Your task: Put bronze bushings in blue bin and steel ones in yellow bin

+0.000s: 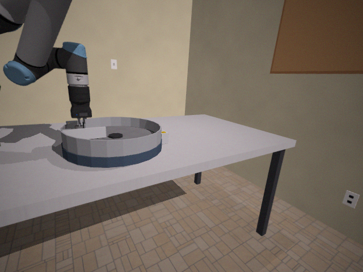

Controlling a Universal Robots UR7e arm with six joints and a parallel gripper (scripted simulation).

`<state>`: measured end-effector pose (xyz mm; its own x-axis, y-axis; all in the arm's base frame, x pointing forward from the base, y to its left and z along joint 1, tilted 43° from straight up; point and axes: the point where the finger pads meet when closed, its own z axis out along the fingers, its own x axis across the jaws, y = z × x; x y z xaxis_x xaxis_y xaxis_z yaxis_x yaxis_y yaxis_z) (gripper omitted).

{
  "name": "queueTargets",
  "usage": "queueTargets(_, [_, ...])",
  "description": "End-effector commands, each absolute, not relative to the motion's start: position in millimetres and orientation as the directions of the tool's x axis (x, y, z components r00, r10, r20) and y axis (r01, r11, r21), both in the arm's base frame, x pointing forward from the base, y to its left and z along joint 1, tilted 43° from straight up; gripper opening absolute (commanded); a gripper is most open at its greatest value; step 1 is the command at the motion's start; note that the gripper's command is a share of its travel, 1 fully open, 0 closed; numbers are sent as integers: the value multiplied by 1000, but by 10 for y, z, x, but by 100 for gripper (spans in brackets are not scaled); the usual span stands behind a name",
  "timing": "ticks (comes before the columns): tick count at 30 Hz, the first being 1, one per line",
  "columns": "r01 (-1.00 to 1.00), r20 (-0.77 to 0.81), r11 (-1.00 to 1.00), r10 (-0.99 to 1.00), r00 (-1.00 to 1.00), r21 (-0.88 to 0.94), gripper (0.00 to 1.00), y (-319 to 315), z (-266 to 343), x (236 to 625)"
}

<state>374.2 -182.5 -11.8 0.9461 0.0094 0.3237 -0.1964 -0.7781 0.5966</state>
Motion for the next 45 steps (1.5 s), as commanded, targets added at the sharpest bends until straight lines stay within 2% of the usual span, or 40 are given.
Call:
queueTargets(1, [-197,324,-778,10,946,597,0,-1814,-103,3739])
queueTargets(14, [-197,324,-778,10,946,597,0,-1798,-85,3733])
queueTargets(45, [-197,324,-778,10,946,597,0,-1336,455,3543])
